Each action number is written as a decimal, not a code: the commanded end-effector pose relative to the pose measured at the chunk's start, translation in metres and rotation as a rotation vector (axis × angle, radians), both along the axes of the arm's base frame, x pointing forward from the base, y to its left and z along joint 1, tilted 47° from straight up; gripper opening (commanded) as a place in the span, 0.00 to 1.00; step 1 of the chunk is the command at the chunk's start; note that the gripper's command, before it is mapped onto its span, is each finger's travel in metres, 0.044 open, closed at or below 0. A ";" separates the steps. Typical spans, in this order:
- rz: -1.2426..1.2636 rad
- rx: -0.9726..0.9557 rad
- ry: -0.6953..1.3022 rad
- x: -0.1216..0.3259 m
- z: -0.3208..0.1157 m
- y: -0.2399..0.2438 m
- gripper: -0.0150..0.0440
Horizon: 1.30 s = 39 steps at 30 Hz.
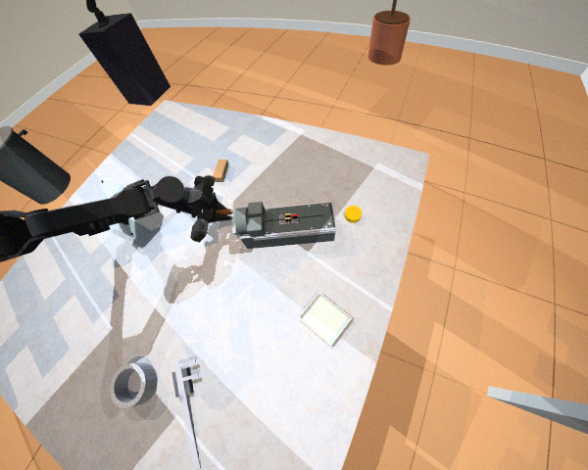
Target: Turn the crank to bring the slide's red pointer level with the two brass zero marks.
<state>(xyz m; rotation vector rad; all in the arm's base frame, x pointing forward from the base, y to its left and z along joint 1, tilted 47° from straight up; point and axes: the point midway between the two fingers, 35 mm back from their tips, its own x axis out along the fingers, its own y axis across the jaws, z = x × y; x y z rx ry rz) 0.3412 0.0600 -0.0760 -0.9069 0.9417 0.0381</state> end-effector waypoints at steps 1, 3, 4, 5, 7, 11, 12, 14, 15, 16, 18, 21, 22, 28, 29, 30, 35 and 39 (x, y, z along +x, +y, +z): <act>0.000 0.000 0.000 0.000 0.000 0.000 0.25; 0.000 0.000 0.000 0.000 0.000 0.000 0.25; 0.000 0.000 0.000 0.000 0.000 0.000 0.25; 0.000 0.000 0.000 0.000 0.000 0.000 0.25; 0.000 0.000 0.000 0.000 0.000 0.000 0.30; 0.000 0.000 0.000 0.000 0.000 0.000 0.48; 0.000 0.000 0.000 0.000 0.000 0.000 0.52; 0.000 0.000 0.000 0.000 0.000 0.000 0.61; 0.000 0.000 0.000 0.000 0.000 0.000 0.65; 0.000 0.000 0.000 0.000 0.000 0.000 0.70; 0.000 0.000 0.000 0.000 0.000 0.000 0.79; 0.000 0.000 0.000 0.000 0.000 0.000 0.92; 0.000 0.000 0.000 0.000 0.000 0.000 0.97; 0.000 0.002 0.001 0.002 0.011 0.013 1.00; 0.000 0.002 0.001 0.002 0.014 0.017 1.00; 0.000 0.002 0.001 0.003 0.018 0.021 1.00; 0.000 0.003 0.001 0.003 0.034 0.036 1.00; 0.006 0.001 0.004 0.004 0.040 0.046 1.00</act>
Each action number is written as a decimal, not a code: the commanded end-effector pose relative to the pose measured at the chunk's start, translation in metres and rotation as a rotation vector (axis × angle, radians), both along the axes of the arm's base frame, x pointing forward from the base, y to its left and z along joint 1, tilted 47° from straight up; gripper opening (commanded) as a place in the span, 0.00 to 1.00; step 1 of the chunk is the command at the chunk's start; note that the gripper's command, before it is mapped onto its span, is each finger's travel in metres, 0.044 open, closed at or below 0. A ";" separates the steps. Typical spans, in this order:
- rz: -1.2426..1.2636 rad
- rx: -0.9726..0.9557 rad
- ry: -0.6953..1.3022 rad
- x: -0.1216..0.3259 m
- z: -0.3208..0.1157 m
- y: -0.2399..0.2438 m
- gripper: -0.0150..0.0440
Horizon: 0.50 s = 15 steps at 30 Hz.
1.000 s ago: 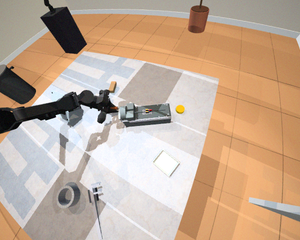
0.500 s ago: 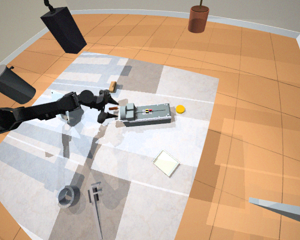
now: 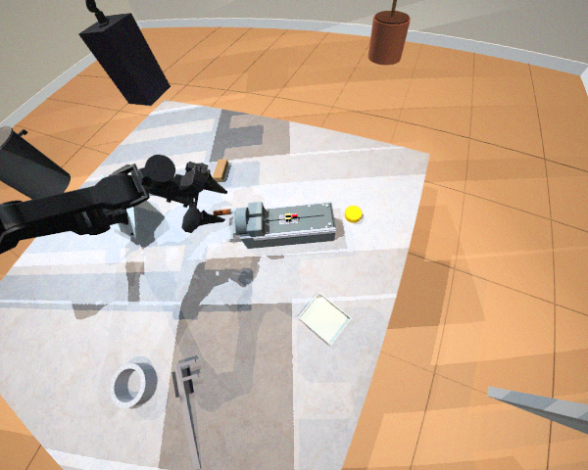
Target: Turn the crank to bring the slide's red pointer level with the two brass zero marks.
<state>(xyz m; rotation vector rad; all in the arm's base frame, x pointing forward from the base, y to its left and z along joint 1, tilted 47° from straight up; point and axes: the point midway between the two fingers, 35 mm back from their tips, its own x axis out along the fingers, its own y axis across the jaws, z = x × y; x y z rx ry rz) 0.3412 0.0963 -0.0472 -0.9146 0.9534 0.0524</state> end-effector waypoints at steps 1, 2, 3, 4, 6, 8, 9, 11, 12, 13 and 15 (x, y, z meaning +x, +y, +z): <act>0.000 0.003 -0.010 0.004 0.016 0.016 1.00; 0.002 0.002 -0.008 0.004 0.020 0.022 1.00; 0.004 0.002 -0.006 0.005 0.025 0.028 1.00; 0.005 0.002 -0.004 0.005 0.029 0.033 1.00; 0.004 0.002 -0.002 0.004 0.039 0.044 1.00; 0.001 0.004 0.000 0.004 0.048 0.053 1.00; 0.000 0.004 0.000 0.003 0.051 0.055 1.00; 0.000 0.003 0.000 0.004 0.052 0.056 1.00; -0.002 0.001 0.001 0.006 0.052 0.056 1.00; -0.005 -0.003 0.001 0.010 0.052 0.057 1.00; -0.011 -0.012 0.003 0.018 0.052 0.059 1.00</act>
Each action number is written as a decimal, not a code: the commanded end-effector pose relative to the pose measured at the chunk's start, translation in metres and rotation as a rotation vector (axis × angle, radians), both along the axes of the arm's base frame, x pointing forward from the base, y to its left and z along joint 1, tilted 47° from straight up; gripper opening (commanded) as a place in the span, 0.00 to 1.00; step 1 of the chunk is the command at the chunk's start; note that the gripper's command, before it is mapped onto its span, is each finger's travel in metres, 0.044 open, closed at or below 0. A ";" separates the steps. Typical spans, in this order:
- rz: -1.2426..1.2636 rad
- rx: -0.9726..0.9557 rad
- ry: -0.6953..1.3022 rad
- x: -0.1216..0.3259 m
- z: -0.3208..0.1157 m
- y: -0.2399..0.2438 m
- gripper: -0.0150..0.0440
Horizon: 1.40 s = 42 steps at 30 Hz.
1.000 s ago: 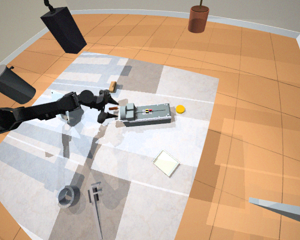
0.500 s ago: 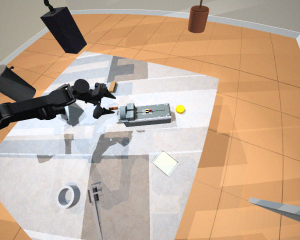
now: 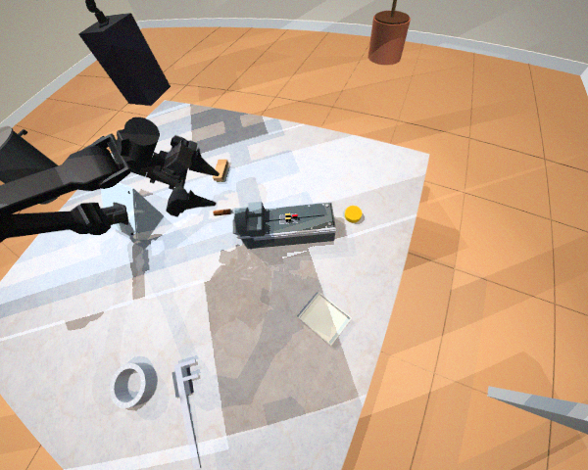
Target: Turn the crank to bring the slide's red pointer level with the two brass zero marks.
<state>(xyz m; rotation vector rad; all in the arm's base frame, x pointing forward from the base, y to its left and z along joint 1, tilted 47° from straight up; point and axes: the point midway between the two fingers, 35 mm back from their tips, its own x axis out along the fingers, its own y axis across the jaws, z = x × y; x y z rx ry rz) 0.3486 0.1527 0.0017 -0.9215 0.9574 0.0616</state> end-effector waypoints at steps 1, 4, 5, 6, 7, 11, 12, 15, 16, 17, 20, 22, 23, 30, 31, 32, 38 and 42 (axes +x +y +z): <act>-0.022 -0.013 -0.005 0.015 0.004 0.004 1.00; -0.032 -0.027 -0.003 0.028 0.004 0.006 1.00; -0.035 -0.031 -0.002 0.032 0.004 0.007 1.00; -0.038 -0.036 -0.001 0.037 0.004 0.008 1.00; -0.041 -0.040 0.000 0.041 0.003 0.008 1.00; -0.054 -0.058 0.003 0.057 0.003 0.010 1.00; -0.057 -0.063 0.004 0.061 0.002 0.010 1.00; -0.067 -0.076 0.007 0.074 0.001 0.011 1.00; -0.070 -0.080 0.008 0.078 0.001 0.011 1.00; -0.073 -0.085 0.010 0.081 0.000 0.011 1.00; -0.083 -0.098 0.013 0.093 -0.001 0.011 1.00; -0.089 -0.107 0.015 0.101 -0.002 0.010 1.00; -0.092 -0.112 0.017 0.104 -0.003 0.010 1.00; -0.109 -0.136 0.024 0.124 -0.007 0.007 1.00; -0.109 -0.136 0.024 0.124 -0.008 0.006 1.00; -0.109 -0.136 0.024 0.125 -0.010 0.004 1.00; -0.110 -0.137 0.024 0.124 -0.038 -0.025 1.00; -0.109 -0.138 0.023 0.122 -0.049 -0.038 1.00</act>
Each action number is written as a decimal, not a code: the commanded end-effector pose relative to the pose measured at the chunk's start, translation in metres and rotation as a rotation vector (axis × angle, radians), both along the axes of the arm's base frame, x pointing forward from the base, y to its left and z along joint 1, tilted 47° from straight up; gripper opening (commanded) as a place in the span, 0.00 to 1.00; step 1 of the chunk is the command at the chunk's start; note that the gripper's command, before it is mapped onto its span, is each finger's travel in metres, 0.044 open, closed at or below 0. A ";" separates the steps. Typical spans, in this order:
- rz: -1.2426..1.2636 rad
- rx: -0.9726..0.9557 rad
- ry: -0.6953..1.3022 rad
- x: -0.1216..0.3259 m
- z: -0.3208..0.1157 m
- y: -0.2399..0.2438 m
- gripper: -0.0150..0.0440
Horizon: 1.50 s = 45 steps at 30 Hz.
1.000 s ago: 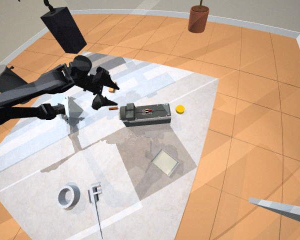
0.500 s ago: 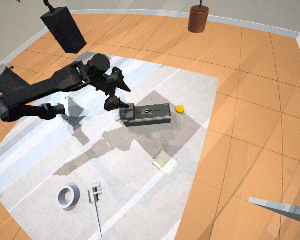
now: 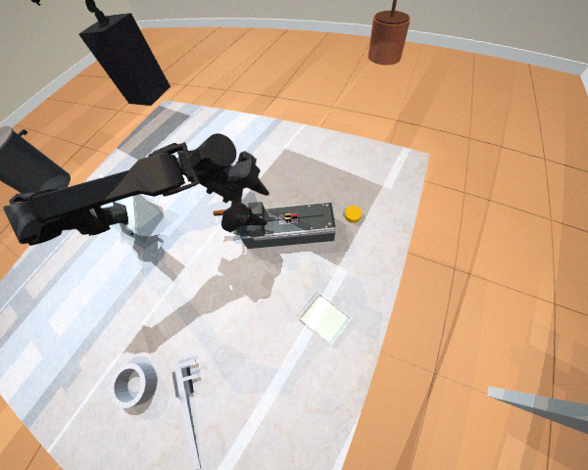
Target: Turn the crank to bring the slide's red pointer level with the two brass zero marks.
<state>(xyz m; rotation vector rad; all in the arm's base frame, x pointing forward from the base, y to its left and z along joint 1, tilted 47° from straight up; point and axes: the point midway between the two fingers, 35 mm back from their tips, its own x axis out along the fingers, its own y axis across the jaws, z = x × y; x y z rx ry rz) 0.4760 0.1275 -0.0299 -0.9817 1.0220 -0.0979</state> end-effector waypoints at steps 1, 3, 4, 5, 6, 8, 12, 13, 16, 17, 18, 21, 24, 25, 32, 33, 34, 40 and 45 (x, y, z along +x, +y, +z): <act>0.004 -0.009 0.023 -0.005 -0.018 -0.012 1.00; 0.004 -0.009 0.023 -0.005 -0.018 -0.012 1.00; 0.004 -0.009 0.023 -0.005 -0.018 -0.012 1.00; 0.004 -0.009 0.023 -0.005 -0.018 -0.012 1.00; 0.004 -0.009 0.023 -0.005 -0.018 -0.012 1.00; 0.004 -0.009 0.023 -0.005 -0.018 -0.012 1.00; 0.004 -0.009 0.023 -0.005 -0.018 -0.012 1.00; 0.004 -0.009 0.023 -0.005 -0.018 -0.012 1.00; 0.004 -0.009 0.023 -0.005 -0.018 -0.012 1.00; 0.004 -0.009 0.023 -0.005 -0.018 -0.012 1.00; 0.004 -0.009 0.023 -0.005 -0.018 -0.012 1.00; 0.004 -0.009 0.023 -0.005 -0.017 -0.012 1.00; 0.002 -0.007 0.021 -0.003 -0.006 0.000 1.00; 0.002 -0.007 0.020 -0.002 -0.002 0.005 1.00; -0.001 -0.005 0.013 -0.002 0.023 0.028 1.00; 0.001 -0.003 0.012 -0.003 0.023 0.028 1.00; 0.004 0.001 0.011 -0.006 0.024 0.029 1.00; 0.023 0.027 0.003 -0.029 0.029 0.031 1.00; 0.039 0.049 -0.004 -0.048 0.033 0.032 1.00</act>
